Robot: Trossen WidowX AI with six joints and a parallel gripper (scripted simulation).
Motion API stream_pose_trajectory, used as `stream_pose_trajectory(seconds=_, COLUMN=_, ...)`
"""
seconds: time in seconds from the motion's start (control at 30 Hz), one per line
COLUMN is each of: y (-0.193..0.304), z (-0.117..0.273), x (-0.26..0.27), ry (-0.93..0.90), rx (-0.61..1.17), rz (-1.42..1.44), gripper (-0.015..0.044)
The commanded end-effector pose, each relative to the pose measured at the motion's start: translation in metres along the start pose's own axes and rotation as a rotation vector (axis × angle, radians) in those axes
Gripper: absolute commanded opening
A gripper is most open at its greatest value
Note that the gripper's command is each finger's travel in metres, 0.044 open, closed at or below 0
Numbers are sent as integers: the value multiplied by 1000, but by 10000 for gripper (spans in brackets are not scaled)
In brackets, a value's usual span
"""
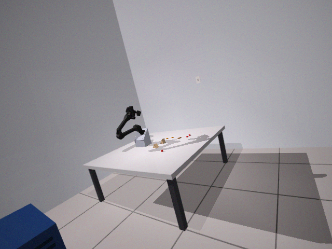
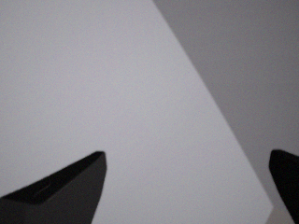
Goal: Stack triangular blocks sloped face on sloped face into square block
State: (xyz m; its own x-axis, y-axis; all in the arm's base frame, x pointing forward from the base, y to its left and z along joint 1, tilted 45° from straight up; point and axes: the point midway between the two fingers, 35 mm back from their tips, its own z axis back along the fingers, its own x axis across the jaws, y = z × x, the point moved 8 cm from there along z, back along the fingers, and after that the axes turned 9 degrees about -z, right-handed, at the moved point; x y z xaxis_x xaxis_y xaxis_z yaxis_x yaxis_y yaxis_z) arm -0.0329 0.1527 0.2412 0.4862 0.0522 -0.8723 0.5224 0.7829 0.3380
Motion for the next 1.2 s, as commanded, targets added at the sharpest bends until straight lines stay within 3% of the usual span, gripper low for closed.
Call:
stream_pose_trajectory(seconds=0.0, y=2, z=0, x=1, ry=-10, rx=7, rz=-22, gripper=426)
stream_pose_trajectory(seconds=0.3, y=88, z=36, x=45, ry=-374, rx=465, rz=-1116, gripper=440)
stream_pose_trajectory(seconds=0.47, y=109, z=59, x=69, ry=-440, rx=684, rz=-1475, gripper=440)
stream_pose_trajectory(seconds=0.87, y=140, z=136, x=137, ry=-483, rx=1351, rz=-2297, gripper=440)
stream_pose_trajectory(seconds=1.17, y=137, z=205, x=189, ry=-395, rx=2020, rz=-2771, gripper=440)
